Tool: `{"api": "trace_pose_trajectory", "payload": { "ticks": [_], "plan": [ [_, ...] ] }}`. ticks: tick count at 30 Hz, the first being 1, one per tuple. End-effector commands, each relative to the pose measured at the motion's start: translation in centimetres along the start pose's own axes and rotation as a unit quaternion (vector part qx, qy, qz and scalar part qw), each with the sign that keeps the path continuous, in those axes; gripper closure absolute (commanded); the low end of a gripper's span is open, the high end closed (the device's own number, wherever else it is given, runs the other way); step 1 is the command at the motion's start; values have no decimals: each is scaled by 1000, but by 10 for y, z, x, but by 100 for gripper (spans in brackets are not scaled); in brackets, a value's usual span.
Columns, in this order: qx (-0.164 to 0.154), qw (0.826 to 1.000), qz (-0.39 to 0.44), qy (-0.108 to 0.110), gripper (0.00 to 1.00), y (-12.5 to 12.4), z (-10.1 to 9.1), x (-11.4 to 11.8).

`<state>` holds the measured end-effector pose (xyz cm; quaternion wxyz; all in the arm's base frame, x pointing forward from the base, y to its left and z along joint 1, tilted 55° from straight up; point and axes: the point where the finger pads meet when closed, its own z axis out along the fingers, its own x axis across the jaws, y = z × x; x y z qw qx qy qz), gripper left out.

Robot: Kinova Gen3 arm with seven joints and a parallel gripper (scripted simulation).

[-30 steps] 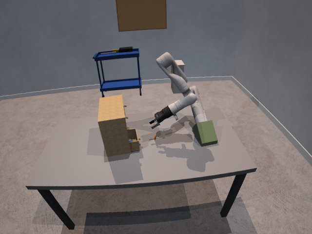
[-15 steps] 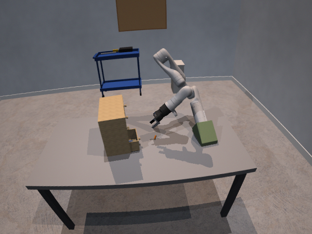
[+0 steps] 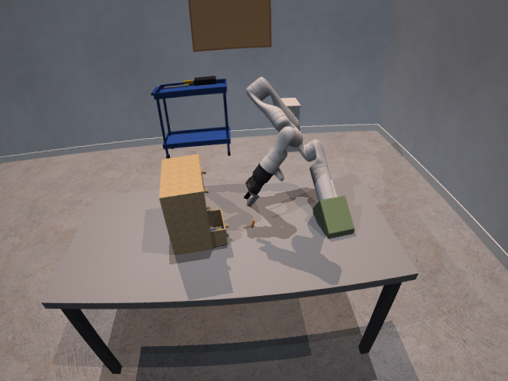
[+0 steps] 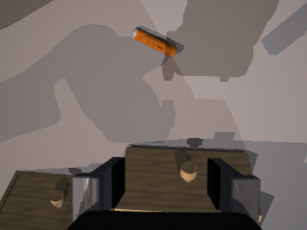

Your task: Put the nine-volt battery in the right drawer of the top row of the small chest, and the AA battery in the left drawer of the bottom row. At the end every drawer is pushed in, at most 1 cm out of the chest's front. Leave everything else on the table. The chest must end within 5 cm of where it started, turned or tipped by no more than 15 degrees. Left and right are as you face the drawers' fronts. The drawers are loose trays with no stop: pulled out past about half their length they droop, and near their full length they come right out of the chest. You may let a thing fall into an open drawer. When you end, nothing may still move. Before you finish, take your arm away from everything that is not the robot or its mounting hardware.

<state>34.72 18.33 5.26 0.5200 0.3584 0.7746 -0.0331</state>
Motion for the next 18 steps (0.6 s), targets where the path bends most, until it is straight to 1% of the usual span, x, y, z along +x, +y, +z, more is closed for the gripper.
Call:
{"api": "trace_pose_trajectory", "payload": {
  "ticks": [1,3,5,12,18],
  "plan": [
    [26,999,21,0,0,11,0,-3],
    [47,999,21,1,0,12,-1,-3],
    [47,999,21,1,0,12,-1,-3],
    [124,992,20,3,0,15,-6,-3],
    [191,981,20,5,0,18,-9,-3]
  ]
}}
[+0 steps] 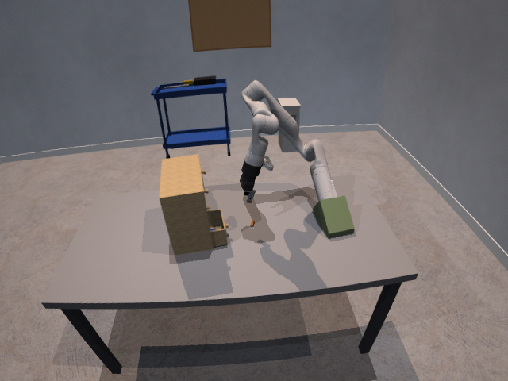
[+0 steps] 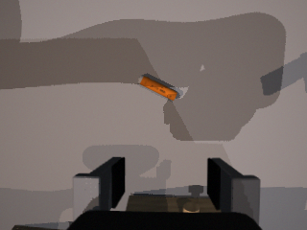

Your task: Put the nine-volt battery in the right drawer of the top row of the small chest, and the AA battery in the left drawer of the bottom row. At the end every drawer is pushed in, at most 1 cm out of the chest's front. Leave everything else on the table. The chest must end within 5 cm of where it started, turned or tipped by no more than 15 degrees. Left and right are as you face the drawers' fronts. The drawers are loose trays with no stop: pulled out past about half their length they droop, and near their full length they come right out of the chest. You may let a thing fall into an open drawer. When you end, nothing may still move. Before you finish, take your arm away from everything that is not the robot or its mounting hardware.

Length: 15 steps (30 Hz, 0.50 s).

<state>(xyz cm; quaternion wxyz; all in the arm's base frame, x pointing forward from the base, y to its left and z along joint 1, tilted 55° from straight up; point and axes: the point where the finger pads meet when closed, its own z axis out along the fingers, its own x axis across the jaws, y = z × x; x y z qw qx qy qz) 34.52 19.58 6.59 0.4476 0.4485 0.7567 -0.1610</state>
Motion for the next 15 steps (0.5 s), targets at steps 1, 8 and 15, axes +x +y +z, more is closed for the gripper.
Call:
{"api": "trace_pose_trajectory", "payload": {
  "ticks": [1,8,15],
  "plan": [
    [30,999,12,3,0,7,1,2],
    [83,996,12,3,0,8,-3,1],
    [135,991,11,7,0,7,-6,2]
  ]
}}
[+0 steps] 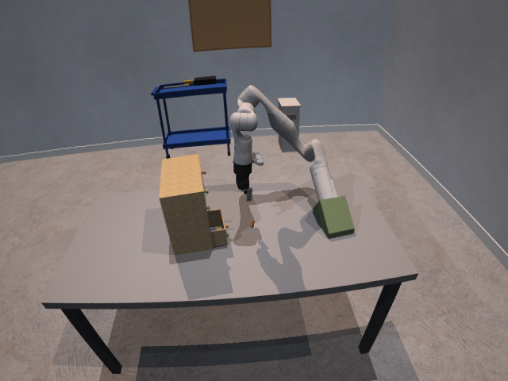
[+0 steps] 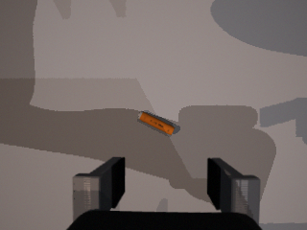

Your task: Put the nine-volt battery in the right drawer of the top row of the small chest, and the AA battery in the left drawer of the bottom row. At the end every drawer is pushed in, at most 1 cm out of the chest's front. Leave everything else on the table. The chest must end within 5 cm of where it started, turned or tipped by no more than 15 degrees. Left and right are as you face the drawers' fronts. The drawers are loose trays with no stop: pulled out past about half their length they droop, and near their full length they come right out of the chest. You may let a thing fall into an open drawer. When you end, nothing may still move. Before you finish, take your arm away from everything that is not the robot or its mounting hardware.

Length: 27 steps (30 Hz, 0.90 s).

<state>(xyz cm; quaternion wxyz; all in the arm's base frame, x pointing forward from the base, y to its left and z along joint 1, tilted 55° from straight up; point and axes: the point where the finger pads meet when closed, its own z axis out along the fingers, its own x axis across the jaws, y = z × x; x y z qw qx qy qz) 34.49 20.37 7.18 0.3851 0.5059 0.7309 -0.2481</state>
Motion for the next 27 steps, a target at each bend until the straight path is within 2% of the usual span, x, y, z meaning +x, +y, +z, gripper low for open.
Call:
{"api": "trace_pose_trajectory", "payload": {
  "ticks": [1,11,27],
  "plan": [
    [16,1000,4,2,0,3,1,2],
    [37,999,2,5,0,2,0,3],
    [39,999,2,6,0,2,0,3]
  ]
}}
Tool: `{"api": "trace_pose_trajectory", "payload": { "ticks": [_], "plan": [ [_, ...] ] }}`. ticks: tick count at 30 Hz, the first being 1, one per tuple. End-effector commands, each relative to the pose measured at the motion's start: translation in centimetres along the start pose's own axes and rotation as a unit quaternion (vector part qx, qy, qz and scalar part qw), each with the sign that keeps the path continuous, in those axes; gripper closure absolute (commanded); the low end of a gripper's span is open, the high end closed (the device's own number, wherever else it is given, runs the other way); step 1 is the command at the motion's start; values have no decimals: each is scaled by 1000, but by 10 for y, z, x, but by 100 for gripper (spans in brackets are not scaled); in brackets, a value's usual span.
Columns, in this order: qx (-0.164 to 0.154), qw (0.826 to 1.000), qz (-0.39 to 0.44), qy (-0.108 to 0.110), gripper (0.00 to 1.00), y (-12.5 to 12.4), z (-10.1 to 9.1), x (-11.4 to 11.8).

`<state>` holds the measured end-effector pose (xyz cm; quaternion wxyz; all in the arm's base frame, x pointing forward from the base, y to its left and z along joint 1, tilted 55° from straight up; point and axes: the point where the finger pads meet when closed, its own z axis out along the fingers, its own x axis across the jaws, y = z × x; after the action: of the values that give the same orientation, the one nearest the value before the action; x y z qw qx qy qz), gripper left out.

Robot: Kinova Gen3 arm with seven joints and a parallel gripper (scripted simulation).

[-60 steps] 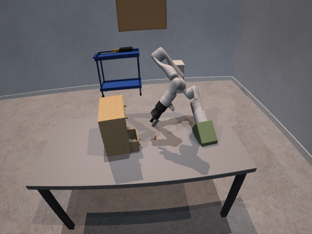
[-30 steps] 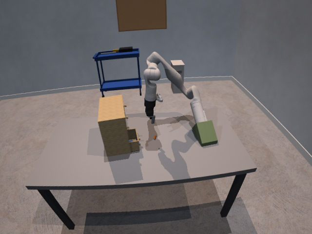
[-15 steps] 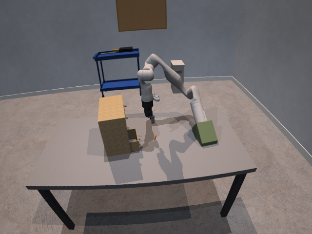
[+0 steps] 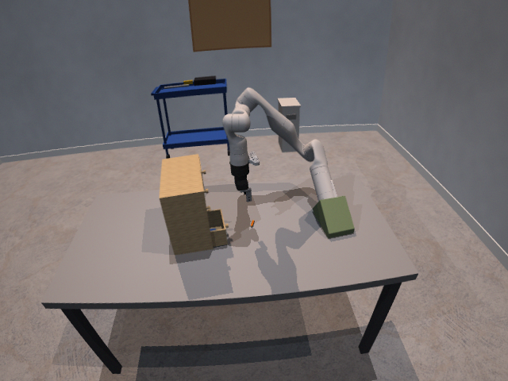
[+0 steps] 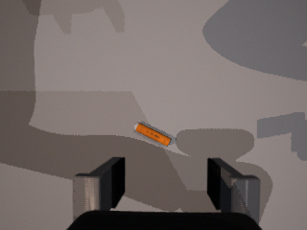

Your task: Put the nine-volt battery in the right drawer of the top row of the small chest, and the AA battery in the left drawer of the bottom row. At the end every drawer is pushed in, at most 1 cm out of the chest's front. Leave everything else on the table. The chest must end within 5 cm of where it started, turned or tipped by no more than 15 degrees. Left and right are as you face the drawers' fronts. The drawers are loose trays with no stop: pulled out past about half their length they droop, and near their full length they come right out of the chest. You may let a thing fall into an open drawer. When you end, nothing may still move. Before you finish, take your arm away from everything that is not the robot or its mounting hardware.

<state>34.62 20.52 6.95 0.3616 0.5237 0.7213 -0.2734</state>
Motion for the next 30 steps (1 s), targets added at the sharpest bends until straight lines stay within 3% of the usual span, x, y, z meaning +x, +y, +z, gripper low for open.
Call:
{"api": "trace_pose_trajectory", "payload": {
  "ticks": [1,14,16,21,30],
  "plan": [
    [-1,1000,0,1,0,0,-1,0],
    [-1,1000,0,1,0,-1,-1,1],
    [-1,1000,1,1,0,-14,-9,6],
    [-2,1000,3,-4,0,-86,-40,26],
    [-2,1000,4,-5,0,-92,-42,26]
  ]
}}
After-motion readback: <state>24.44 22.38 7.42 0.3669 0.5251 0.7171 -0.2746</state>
